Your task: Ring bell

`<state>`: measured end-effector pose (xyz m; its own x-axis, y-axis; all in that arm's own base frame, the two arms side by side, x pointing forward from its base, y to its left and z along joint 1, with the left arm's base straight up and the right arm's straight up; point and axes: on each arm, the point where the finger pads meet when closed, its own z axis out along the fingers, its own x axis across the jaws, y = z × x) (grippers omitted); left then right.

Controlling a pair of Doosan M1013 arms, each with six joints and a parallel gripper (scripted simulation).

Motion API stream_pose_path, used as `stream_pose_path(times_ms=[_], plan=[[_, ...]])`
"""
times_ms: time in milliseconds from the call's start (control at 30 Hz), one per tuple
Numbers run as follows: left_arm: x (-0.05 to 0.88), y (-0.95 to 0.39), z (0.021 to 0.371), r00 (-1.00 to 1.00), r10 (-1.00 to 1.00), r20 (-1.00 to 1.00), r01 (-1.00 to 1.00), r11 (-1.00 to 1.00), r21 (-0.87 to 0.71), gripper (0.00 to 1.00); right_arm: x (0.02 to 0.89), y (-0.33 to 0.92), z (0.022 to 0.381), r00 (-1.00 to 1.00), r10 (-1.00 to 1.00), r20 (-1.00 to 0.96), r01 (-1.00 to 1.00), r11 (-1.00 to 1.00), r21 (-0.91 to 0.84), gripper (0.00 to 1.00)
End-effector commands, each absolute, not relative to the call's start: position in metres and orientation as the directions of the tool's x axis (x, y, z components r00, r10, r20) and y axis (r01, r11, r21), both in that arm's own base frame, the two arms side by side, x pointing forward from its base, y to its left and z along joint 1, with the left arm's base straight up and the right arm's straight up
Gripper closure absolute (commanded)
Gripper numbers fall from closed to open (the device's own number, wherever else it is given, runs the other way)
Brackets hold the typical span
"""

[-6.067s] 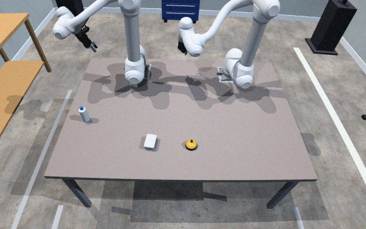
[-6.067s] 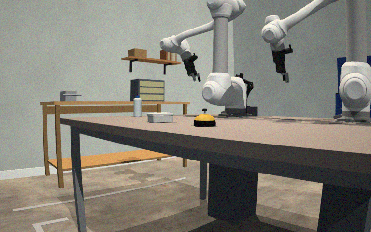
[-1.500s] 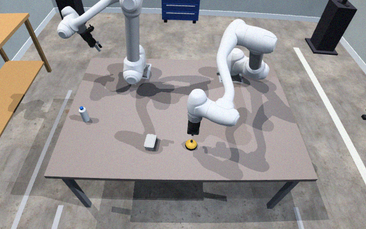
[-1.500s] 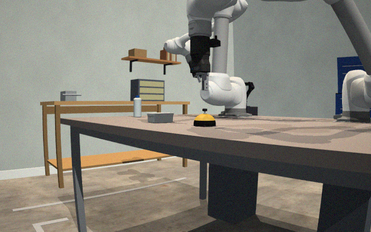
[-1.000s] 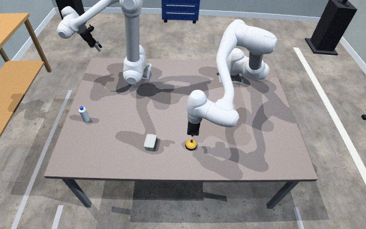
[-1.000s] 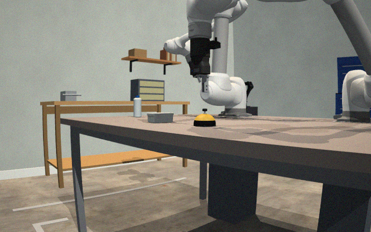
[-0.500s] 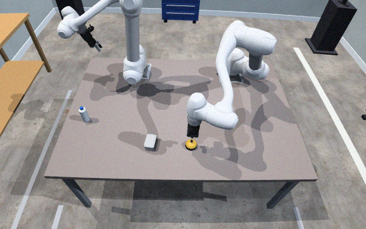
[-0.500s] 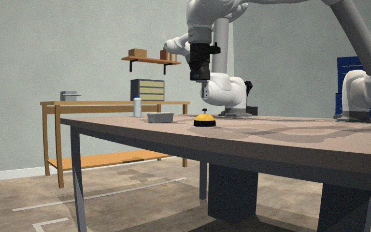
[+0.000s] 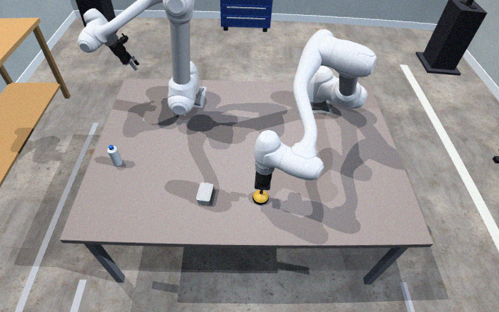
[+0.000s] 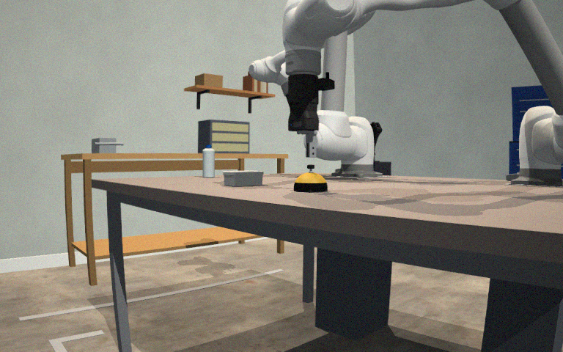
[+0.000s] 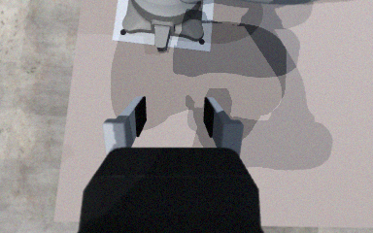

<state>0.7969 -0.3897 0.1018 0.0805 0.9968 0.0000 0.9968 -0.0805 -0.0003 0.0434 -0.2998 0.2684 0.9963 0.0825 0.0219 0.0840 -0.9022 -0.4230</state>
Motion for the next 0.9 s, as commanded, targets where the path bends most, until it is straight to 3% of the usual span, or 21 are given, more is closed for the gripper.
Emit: stream_pose_path(times_ms=[0, 867], plan=[[0.7975, -0.3899, 0.1007, 0.081, 0.997, 0.000, 0.997, -0.081, 0.002, 0.83, 0.0435, -0.3002, 0.2689, 0.996, 0.082, 0.022, 0.084, -0.903, -0.422, 0.00], [0.7976, -0.3900, 0.0931, 0.081, 0.997, 0.000, 0.997, -0.081, 0.002, 0.83, 0.0435, -0.3002, 0.2689, 0.996, 0.082, 0.022, 0.084, -0.903, -0.422, 0.00]])
